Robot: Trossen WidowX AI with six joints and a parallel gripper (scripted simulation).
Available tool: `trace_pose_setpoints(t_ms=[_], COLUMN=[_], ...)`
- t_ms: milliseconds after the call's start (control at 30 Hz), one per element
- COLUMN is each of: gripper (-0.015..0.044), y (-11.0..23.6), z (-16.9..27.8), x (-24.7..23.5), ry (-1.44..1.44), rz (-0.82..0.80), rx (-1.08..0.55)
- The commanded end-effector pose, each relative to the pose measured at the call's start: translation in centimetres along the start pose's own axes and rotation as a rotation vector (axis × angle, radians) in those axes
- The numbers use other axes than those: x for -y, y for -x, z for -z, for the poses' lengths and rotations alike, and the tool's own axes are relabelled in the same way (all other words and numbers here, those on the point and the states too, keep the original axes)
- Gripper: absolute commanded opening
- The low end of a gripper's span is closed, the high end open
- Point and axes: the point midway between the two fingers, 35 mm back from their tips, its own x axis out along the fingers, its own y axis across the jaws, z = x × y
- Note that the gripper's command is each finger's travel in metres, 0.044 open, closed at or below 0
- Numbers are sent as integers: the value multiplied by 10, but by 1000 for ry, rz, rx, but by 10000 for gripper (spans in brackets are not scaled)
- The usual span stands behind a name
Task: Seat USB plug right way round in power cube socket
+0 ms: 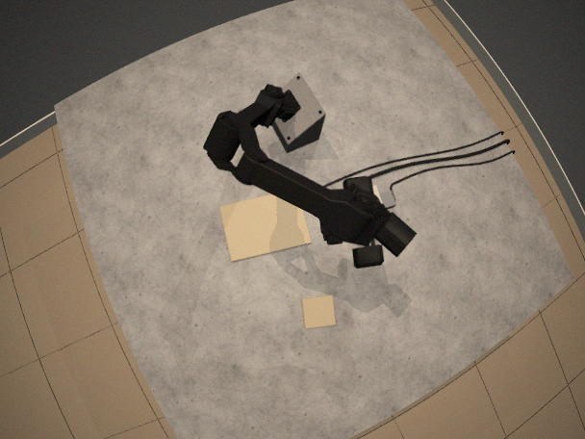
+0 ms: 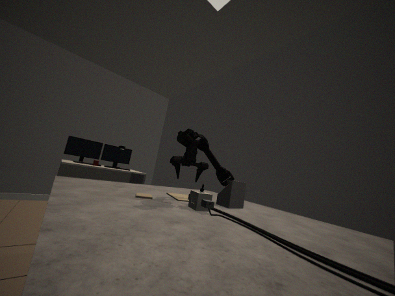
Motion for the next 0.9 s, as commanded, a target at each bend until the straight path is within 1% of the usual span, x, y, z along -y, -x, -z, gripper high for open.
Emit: trace_pose_setpoints(t_ms=[0,100,400,867], gripper=[440,440,440,440], y=[9,12,10,-3], z=[40,49,48,46], x=[55,72,71,72], ry=[181,231,231,231], rz=[43,47,47,47], rx=[130,179,179,180])
